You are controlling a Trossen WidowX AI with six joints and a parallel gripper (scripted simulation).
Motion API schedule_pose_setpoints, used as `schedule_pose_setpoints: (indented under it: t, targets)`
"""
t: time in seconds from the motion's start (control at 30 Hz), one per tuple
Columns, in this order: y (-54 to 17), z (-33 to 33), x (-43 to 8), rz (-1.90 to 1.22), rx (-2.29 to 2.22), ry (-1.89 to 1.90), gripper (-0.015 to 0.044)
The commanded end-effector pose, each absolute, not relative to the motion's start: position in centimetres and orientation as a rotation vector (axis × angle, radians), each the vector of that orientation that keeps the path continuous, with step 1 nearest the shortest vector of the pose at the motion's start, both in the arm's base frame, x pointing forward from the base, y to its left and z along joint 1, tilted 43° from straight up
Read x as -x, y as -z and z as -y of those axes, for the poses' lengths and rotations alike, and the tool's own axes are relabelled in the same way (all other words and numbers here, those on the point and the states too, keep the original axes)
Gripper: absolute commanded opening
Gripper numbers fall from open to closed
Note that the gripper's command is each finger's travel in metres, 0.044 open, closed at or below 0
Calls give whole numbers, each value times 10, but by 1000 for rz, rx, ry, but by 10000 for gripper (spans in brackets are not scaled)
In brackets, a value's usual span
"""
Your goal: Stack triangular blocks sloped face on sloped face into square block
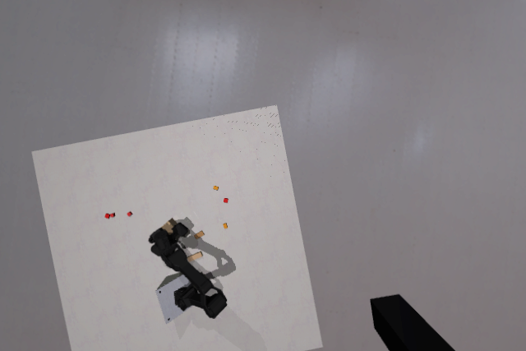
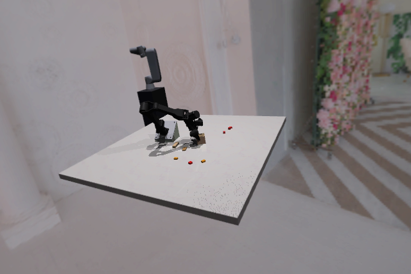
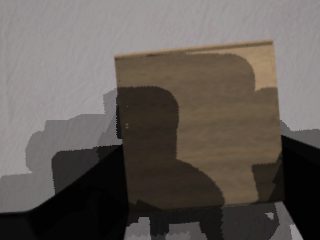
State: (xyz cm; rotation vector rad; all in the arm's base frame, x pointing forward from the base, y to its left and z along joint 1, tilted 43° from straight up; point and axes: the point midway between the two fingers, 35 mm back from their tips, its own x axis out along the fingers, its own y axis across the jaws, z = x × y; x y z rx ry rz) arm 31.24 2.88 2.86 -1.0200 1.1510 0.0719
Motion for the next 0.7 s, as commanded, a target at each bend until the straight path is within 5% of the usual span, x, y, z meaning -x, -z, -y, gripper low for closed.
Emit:
schedule_pose_setpoints:
  t: [0.0, 0.53, 0.67]
  targets:
    - [-28, -29, -312, -1150, 1021, -77, 0]
    - [-29, -29, -312, -1151, 1020, -72, 420]
    - [-29, -29, -312, -1151, 1020, -72, 440]
